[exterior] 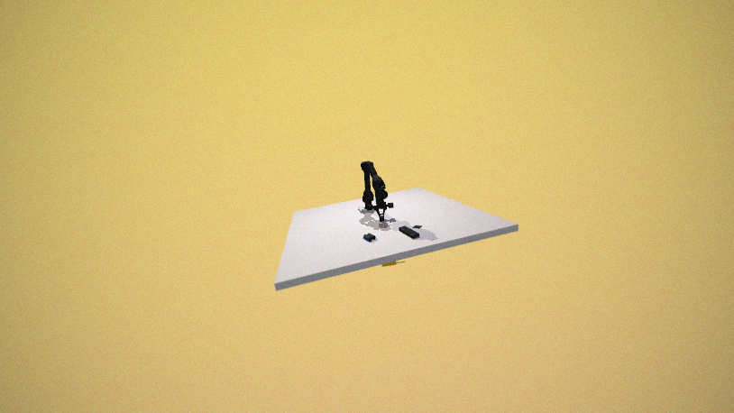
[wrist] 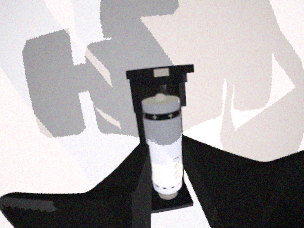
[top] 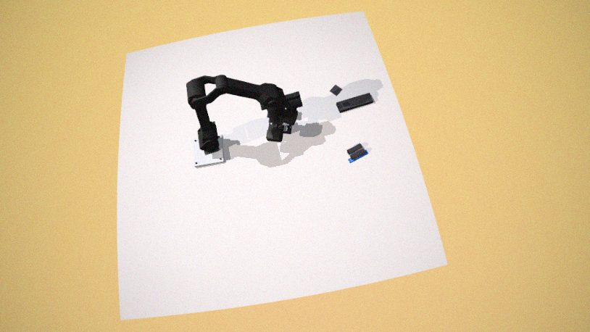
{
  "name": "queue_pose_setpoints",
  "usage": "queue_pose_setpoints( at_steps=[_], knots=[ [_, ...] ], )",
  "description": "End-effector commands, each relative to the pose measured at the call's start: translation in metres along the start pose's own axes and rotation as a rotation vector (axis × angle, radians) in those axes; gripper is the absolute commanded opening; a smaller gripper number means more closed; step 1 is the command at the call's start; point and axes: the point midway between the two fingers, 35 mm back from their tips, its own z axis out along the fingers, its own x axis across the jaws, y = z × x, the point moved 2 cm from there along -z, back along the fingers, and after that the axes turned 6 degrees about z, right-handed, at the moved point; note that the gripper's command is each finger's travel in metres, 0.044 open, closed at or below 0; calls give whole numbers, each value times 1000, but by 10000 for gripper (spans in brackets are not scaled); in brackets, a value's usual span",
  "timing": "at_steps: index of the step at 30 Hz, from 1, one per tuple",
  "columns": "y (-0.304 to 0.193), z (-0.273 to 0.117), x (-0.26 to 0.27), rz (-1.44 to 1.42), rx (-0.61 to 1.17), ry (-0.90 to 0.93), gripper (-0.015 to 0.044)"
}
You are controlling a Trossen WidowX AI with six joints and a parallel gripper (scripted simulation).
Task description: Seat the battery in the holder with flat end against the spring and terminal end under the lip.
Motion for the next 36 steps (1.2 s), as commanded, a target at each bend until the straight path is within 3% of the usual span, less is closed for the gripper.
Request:
queue_pose_setpoints(
  at_steps=[1, 36],
  knots=[
    [-2, 1, 0, -5, 35, -2, 71],
    [14, 2, 2, -3, 66, -15, 71]
  ],
)
